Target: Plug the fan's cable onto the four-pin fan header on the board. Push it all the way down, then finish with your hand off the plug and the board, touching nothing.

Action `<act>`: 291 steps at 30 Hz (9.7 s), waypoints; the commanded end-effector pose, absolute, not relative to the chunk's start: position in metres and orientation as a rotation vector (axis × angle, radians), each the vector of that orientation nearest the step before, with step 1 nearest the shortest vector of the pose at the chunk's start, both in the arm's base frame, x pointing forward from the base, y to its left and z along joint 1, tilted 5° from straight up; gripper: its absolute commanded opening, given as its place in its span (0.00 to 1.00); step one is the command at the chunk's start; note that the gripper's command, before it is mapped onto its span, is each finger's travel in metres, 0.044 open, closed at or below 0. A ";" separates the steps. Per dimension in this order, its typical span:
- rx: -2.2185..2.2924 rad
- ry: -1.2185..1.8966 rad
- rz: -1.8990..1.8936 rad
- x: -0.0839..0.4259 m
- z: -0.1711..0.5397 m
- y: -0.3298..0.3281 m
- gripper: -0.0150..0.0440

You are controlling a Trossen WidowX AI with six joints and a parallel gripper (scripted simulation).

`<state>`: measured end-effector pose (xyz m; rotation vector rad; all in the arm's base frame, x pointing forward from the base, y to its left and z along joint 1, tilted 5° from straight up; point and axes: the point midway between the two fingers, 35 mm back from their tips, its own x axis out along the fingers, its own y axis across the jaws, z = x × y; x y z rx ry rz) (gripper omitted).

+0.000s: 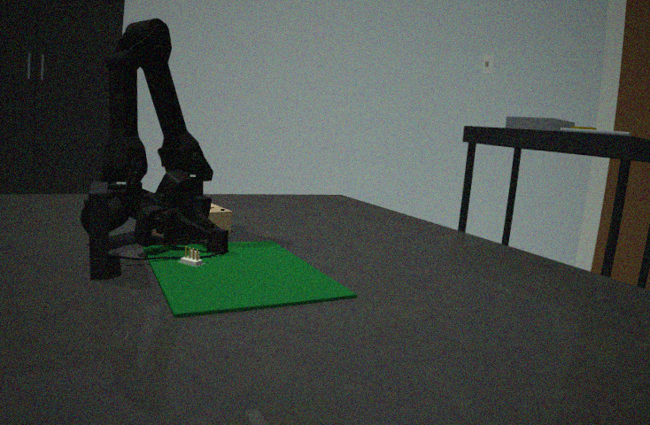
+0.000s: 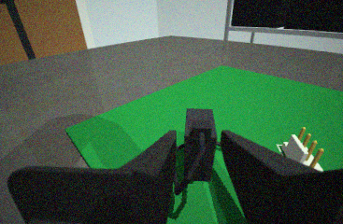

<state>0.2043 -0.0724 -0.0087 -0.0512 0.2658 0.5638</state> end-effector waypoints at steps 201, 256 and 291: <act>-0.360 1.599 0.358 0.248 0.001 -0.048 0.47; -0.358 1.603 0.340 0.291 0.050 -0.116 0.25; -0.349 1.604 0.330 0.292 0.028 -0.115 0.25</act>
